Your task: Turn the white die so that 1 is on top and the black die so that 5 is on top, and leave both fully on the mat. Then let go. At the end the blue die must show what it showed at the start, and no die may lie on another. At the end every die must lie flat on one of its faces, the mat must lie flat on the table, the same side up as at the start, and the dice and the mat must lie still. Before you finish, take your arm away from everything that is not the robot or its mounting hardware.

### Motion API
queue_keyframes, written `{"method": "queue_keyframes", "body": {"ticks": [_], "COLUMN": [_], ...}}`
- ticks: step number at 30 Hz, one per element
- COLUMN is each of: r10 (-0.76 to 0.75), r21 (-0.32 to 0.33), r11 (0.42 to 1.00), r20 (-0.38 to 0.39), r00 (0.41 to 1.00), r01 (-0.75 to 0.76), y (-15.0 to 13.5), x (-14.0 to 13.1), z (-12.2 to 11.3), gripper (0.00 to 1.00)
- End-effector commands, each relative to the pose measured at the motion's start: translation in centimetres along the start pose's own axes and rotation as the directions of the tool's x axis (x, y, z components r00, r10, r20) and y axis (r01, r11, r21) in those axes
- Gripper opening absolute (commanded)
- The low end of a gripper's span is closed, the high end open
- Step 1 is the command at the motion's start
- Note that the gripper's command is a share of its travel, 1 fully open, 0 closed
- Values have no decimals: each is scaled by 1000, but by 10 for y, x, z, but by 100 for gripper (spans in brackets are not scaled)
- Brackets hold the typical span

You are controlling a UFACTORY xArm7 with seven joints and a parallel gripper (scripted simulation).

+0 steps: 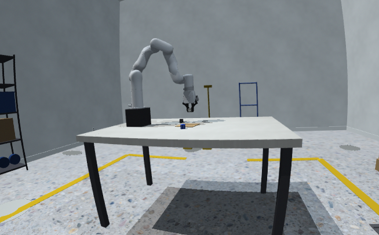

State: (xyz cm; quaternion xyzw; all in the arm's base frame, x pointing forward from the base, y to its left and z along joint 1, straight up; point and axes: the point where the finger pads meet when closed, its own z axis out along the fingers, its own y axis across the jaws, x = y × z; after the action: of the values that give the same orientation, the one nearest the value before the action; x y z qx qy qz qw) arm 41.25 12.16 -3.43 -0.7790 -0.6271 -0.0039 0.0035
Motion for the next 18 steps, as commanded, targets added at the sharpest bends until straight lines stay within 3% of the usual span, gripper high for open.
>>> {"method": "queue_keyframes", "body": {"ticks": [1, 5, 13, 18], "r10": [36, 35, 34, 34], "r21": [-5, 0, -2, 0], "r11": [999, 999, 999, 999], "r20": [5, -34, -233, -295], "r00": [999, 999, 972, 955], "r01": [-36, -35, -35, -35], "y": [2, 1, 1, 1], "x": [1, 2, 0, -1], "z": [-1, 0, 0, 0], "gripper": [27, 27, 27, 27]}}
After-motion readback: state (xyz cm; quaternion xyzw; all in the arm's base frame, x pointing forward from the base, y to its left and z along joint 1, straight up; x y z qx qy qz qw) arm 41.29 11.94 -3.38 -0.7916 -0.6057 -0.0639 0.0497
